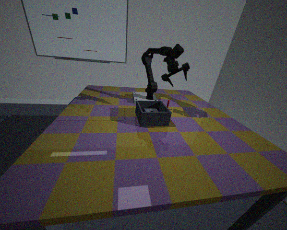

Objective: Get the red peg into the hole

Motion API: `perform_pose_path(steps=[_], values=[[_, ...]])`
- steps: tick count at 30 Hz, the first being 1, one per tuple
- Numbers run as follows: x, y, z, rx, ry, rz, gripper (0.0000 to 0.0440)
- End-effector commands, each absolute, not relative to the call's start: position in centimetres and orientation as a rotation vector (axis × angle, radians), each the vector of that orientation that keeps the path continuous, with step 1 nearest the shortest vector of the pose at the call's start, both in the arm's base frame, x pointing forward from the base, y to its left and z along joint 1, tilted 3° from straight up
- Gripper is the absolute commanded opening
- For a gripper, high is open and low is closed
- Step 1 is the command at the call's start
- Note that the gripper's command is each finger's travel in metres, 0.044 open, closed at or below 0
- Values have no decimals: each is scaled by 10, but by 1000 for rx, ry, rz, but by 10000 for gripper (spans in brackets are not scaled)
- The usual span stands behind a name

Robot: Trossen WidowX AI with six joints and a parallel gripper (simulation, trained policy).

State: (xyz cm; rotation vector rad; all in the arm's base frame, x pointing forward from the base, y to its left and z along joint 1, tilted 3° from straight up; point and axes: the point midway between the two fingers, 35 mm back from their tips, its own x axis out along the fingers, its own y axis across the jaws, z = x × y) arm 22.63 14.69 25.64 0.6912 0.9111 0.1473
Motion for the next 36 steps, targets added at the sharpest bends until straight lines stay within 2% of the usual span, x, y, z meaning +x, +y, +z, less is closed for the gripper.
perform_pose_path(steps=[1, 18, 36], values=[[216, 145, 233, 679, 1009, 70, 440], [154, 139, 141, 576, 1410, -339, 440], [148, 153, 64, 529, 1450, -458, 440]])
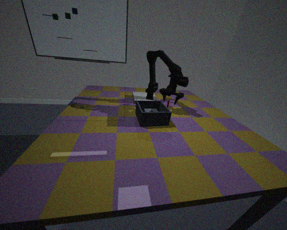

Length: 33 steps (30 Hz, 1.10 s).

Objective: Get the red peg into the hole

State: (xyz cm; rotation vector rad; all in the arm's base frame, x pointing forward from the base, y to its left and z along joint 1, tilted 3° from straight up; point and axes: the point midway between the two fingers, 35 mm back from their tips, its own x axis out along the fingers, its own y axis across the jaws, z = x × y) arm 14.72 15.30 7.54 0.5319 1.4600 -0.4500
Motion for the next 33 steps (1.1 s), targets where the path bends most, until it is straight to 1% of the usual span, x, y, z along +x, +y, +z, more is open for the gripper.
perform_pose_path(steps=[1, 4, 6, 12, 20, 23, 33], values=[[149, 154, 60, 528, 1446, -458, 440], [151, 154, 48, 523, 1439, -457, 439], [151, 153, 42, 515, 1440, -460, 422], [149, 149, 24, 487, 1463, -493, 269], [147, 145, 18, 455, 1485, -551, 61], [147, 145, 16, 439, 1490, -572, 3], [169, 143, 60, 436, 1391, -537, 0]])
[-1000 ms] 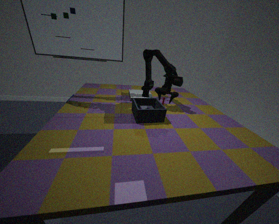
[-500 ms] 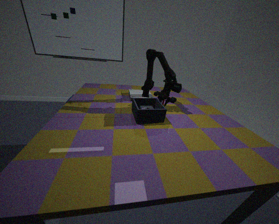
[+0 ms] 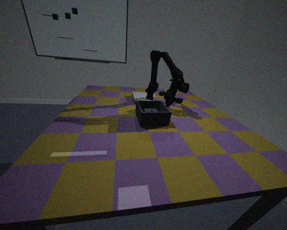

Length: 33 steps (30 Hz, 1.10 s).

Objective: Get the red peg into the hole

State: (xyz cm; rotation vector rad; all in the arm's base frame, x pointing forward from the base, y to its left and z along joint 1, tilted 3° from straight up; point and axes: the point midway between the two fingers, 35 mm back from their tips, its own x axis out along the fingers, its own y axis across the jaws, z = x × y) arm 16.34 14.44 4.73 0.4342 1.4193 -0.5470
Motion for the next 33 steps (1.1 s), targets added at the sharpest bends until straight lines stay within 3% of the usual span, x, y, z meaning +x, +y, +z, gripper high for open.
perform_pose_path(steps=[1, 13, 33], values=[[172, 143, 65, 438, 1382, -536, 0], [202, 129, 122, 522, 1251, -579, 1], [273, 67, 145, 638, 1074, -733, 0]])
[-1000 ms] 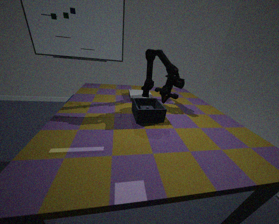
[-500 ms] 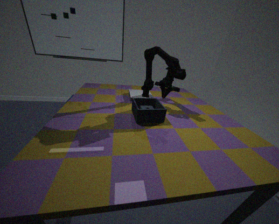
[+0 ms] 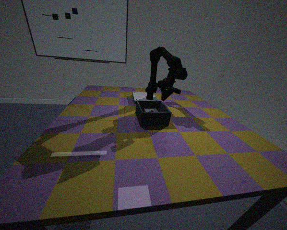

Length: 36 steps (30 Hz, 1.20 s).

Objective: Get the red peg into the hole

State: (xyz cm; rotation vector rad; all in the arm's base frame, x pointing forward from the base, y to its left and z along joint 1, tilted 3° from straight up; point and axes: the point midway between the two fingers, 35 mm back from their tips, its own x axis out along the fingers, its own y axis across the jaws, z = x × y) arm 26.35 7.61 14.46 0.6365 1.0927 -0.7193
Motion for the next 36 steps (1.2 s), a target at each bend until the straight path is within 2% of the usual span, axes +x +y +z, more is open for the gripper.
perform_pose_path(steps=[1, 14, 28, 31, 36], values=[[276, 63, 145, 639, 1070, -737, 0], [311, 21, 125, 610, 1086, -742, 1], [326, 1, 91, 539, 1197, -648, 1], [326, 1, 84, 528, 1227, -628, 41], [327, -2, 77, 537, 1264, -621, 159]])
